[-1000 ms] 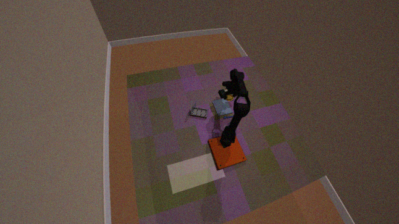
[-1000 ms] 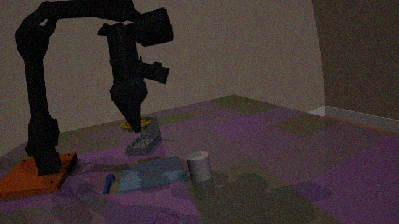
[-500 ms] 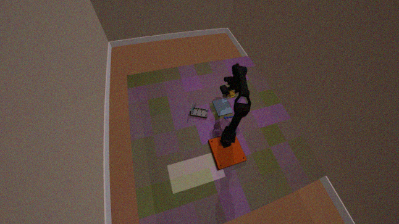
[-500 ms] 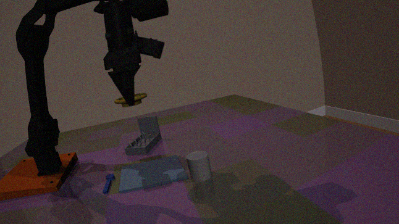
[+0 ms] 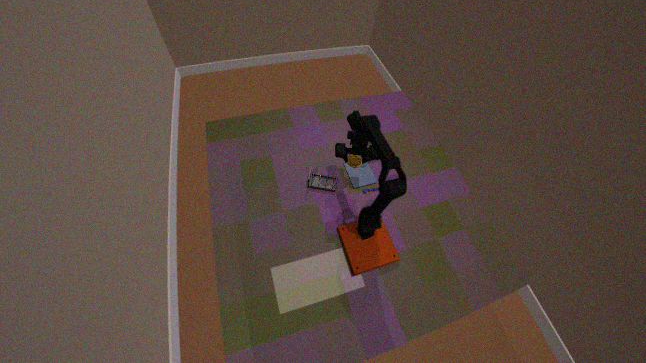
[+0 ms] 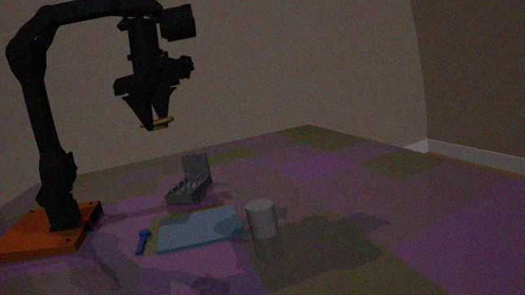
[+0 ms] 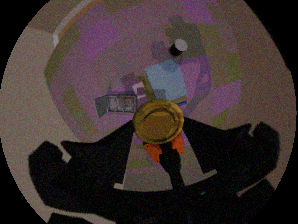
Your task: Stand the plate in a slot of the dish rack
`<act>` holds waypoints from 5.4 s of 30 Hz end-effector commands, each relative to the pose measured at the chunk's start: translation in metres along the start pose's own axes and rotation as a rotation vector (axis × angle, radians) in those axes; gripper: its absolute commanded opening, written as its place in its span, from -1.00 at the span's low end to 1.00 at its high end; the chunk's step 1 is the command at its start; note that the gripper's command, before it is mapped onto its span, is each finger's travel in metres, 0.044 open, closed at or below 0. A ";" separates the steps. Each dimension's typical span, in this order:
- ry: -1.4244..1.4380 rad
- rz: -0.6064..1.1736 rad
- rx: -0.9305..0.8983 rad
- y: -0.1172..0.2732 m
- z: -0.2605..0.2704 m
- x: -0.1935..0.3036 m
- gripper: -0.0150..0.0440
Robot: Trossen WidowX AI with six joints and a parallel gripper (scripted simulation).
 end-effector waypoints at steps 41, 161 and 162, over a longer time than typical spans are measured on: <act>0.547 0.184 -0.517 -0.089 0.005 0.015 -0.49; 1.186 -1.095 -1.040 -0.223 -0.009 0.033 -0.49; 1.187 -1.096 -1.040 -0.228 -0.009 0.033 -0.49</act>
Point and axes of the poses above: the point midway between the two fingers, 35 mm back from their tips, its own y axis back along the fingers, its own z axis across the jaws, x = y × z, the point moved 8 cm from there along y, back along the fingers, and after that the axes turned 3 degrees about -y, right-handed, at the moved point
